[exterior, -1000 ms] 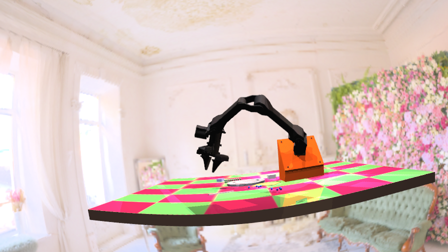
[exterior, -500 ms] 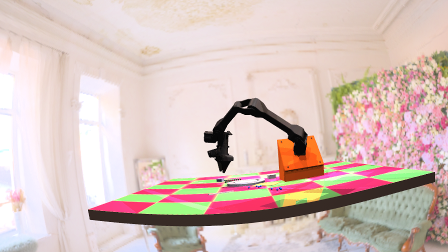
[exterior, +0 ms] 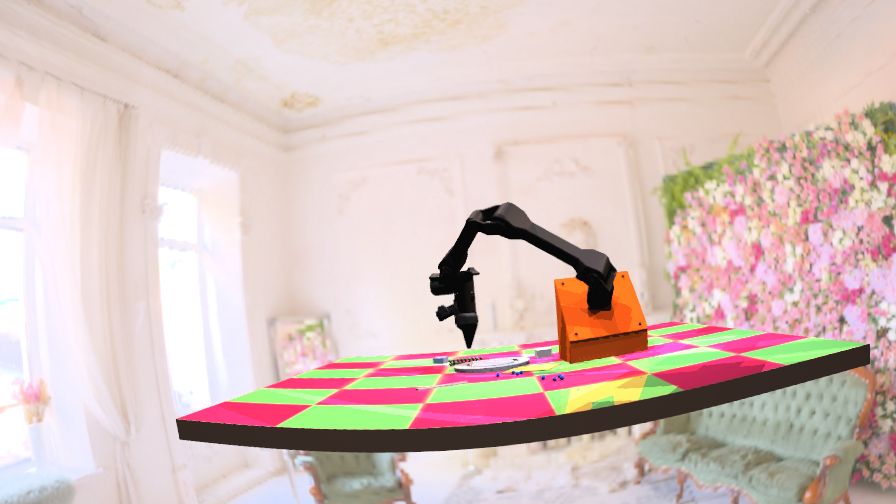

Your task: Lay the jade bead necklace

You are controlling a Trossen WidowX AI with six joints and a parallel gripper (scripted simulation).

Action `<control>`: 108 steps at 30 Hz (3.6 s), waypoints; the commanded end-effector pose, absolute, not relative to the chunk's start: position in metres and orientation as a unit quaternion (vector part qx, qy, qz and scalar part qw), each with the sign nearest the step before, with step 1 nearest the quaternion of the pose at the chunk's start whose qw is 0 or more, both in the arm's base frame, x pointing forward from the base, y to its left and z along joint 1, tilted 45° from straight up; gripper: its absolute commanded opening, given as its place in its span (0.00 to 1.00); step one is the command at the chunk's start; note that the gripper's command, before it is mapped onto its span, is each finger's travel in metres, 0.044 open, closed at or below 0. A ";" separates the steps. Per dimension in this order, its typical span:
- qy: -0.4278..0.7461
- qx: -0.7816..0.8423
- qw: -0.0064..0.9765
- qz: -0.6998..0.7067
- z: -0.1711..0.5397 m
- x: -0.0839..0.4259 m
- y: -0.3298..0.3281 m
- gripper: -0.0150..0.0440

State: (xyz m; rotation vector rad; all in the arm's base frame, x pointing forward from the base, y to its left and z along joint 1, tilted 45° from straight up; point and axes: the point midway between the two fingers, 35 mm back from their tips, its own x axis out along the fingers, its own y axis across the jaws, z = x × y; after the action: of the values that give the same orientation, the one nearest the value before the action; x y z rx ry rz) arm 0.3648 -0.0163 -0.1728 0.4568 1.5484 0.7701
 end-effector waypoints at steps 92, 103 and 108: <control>0.678 0.201 0.624 0.333 -0.181 0.364 -0.009 0.25; 0.679 0.201 0.623 0.332 -0.166 0.354 0.004 0.25; 0.679 0.201 0.623 0.333 -0.156 0.347 0.013 0.25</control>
State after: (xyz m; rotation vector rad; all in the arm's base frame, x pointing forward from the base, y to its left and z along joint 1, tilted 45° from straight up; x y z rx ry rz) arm 0.3537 0.0057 -0.1626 0.4534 1.5556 0.7636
